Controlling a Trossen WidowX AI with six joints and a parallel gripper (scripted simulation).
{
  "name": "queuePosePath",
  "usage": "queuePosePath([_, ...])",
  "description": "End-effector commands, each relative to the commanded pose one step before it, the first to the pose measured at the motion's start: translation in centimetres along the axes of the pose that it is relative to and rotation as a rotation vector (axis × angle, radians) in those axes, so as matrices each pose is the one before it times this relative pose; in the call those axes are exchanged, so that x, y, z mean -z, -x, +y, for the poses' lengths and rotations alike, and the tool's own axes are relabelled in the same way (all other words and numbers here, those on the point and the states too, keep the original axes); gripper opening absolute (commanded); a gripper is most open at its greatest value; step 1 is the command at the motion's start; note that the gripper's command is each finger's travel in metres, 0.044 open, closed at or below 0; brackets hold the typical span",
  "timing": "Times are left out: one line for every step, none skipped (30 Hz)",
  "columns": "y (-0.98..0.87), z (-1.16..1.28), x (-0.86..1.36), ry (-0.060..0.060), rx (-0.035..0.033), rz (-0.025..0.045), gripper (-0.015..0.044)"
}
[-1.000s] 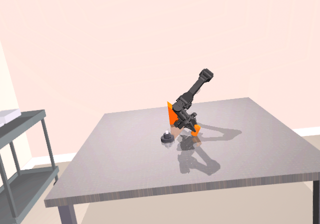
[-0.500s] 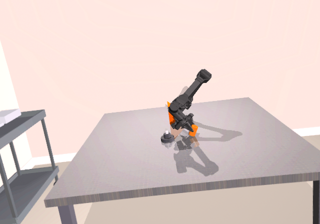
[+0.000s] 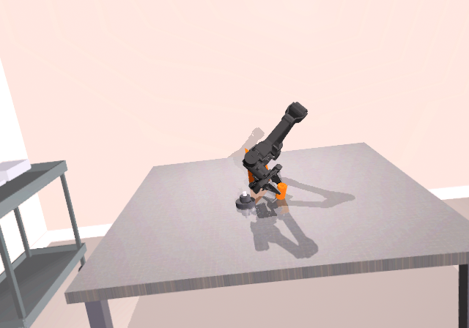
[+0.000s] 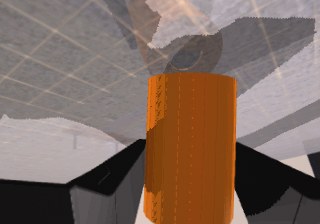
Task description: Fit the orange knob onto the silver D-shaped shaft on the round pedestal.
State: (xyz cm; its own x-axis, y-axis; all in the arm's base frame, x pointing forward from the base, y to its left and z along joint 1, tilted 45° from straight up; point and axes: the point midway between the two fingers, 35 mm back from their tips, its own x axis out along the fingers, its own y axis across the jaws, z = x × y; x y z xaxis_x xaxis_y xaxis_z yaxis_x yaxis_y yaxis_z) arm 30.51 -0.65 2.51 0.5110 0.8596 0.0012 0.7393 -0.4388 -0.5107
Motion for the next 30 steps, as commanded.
queuePosePath([-1.007,-0.430,-1.652,-0.0557,-0.00161,-0.02632,0.0179])
queuePosePath([0.009,0.008,0.157,0.0240,0.00051,0.00131,0.0179])
queuePosePath([0.009,0.004,0.157,0.0240,0.00051,0.00127,0.0179])
queuePosePath([0.009,0.001,0.156,0.0240,0.00052,0.00123,0.0179])
queuePosePath([0.009,-0.002,0.156,0.0240,0.00052,0.00119,0.0179])
queuePosePath([0.009,-0.006,0.156,0.0240,0.00053,0.00115,0.0179])
queuePosePath([0.010,-0.009,0.155,0.0240,0.00053,0.00111,0.0179])
queuePosePath([0.010,-0.012,0.155,0.0239,0.00054,0.00107,0.0179])
queuePosePath([0.010,-0.015,0.155,0.0240,0.00054,0.00102,0.0179])
queuePosePath([0.010,-0.019,0.155,0.0239,0.00054,0.00098,0.0179])
queuePosePath([0.010,-0.022,0.155,0.0239,0.00055,0.00094,0.0179])
queuePosePath([0.010,-0.025,0.155,0.0239,0.00055,0.00090,0.0179])
queuePosePath([0.010,-0.028,0.155,0.0239,0.00055,0.00086,0.0179])
queuePosePath([0.010,-0.031,0.155,0.0239,0.00056,0.00082,0.0179])
queuePosePath([0.010,-0.035,0.155,0.0239,0.00056,0.00078,0.0179])
queuePosePath([0.008,-0.030,0.127,0.0196,0.00046,0.00060,0.0179])
queuePosePath([0.005,-0.019,0.077,0.0118,0.00028,0.00035,0.0179])
queuePosePath([0.002,-0.006,0.026,0.0039,0.00009,0.00011,0.0179])
queuePosePath([0.509,0.647,-0.427,-0.1045,-0.00535,0.00271,0.0205])
queuePosePath([0.000,0.000,0.000,0.0000,0.00000,0.00000,0.0231])
queuePosePath([0.000,0.000,0.000,0.0000,0.00000,0.00000,0.0258])
queuePosePath([0.000,0.000,0.000,0.0000,0.00000,0.00000,0.0260])
queuePosePath([0.000,0.000,0.000,0.0000,0.00000,0.00000,0.0260])
queuePosePath([0.000,0.000,0.000,0.0000,0.00000,0.00000,0.0260])
queuePosePath([0.000,0.000,0.000,0.0000,0.00000,0.00000,0.0260])
queuePosePath([0.000,0.000,0.000,0.0000,0.00000,0.00000,0.0260])
queuePosePath([0.000,0.000,0.000,0.0000,0.00000,0.00000,0.0260])
queuePosePath([0.000,0.000,0.000,0.0000,0.00000,0.00000,0.0260])
queuePosePath([0.000,0.000,0.000,0.0000,0.00000,0.00000,0.0260])
queuePosePath([0.000,0.000,0.000,0.0000,0.00000,0.00000,0.0260])
